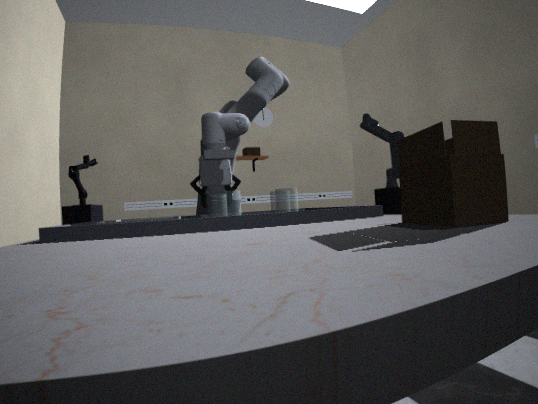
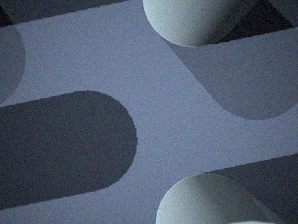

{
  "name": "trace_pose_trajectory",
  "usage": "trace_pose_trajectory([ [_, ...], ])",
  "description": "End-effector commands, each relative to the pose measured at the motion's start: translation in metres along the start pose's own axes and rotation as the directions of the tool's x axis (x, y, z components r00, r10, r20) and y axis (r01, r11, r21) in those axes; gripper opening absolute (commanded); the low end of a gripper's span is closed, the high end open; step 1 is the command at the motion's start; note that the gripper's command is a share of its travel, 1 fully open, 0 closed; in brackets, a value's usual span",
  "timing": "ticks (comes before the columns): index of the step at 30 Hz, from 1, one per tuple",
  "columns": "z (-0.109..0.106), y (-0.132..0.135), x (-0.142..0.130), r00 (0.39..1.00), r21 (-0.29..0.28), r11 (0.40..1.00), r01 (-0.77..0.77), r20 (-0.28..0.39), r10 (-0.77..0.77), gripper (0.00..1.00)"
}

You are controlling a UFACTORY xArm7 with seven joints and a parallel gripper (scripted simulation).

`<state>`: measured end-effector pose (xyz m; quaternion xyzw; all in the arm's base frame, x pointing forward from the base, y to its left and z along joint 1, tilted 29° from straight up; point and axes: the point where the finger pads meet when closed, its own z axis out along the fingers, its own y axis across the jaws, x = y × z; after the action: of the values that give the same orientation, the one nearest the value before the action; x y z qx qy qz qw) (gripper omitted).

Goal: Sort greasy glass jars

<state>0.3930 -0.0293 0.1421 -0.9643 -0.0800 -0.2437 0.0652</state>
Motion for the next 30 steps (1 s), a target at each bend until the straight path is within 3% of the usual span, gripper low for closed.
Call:
trace_pose_trajectory([
  [1,-0.0007,0.0007,0.0010,1.000,-0.001,1.000,-0.001,-0.002,0.001,0.81],
  [30,-0.0007,0.0007,0.0010,1.000,-0.001,1.000,-0.001,-0.002,0.001,0.78],
])
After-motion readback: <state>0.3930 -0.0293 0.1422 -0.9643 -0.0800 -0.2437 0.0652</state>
